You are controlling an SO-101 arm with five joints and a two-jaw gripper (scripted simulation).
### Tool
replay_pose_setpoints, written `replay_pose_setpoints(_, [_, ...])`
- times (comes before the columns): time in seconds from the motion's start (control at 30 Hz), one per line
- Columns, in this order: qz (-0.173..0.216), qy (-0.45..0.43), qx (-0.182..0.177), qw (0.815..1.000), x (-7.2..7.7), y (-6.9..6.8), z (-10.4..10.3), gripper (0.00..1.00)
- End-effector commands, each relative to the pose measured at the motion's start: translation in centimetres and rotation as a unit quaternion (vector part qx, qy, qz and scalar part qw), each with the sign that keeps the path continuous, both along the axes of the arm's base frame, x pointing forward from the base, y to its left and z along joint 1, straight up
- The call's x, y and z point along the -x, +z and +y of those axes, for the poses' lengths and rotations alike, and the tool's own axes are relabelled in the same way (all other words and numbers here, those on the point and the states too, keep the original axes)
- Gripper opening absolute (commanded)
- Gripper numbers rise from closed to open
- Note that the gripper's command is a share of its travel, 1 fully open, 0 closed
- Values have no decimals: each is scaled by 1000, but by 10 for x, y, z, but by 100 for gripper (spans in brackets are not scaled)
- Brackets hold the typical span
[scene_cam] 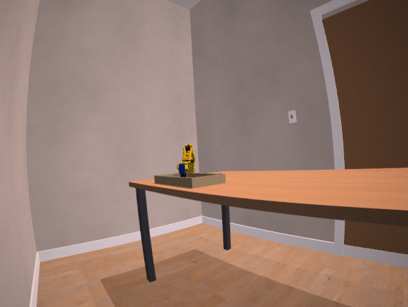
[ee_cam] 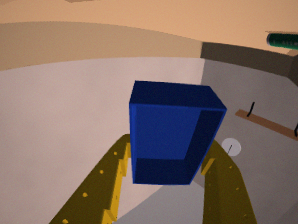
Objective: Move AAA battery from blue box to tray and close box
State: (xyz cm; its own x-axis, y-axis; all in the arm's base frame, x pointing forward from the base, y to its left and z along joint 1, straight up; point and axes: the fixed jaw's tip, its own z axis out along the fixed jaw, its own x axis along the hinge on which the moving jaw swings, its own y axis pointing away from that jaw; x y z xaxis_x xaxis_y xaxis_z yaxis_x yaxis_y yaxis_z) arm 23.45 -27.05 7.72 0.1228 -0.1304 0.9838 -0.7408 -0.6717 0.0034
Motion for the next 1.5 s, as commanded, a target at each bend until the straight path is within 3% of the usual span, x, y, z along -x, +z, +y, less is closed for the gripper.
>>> replay_pose_setpoints(0.0, [-8, 8, 10, 1000, -5, 14, 2, 20])
replay_pose_setpoints(1.47, [0, 7, 3, 1000, -5, 15, 1, 20])
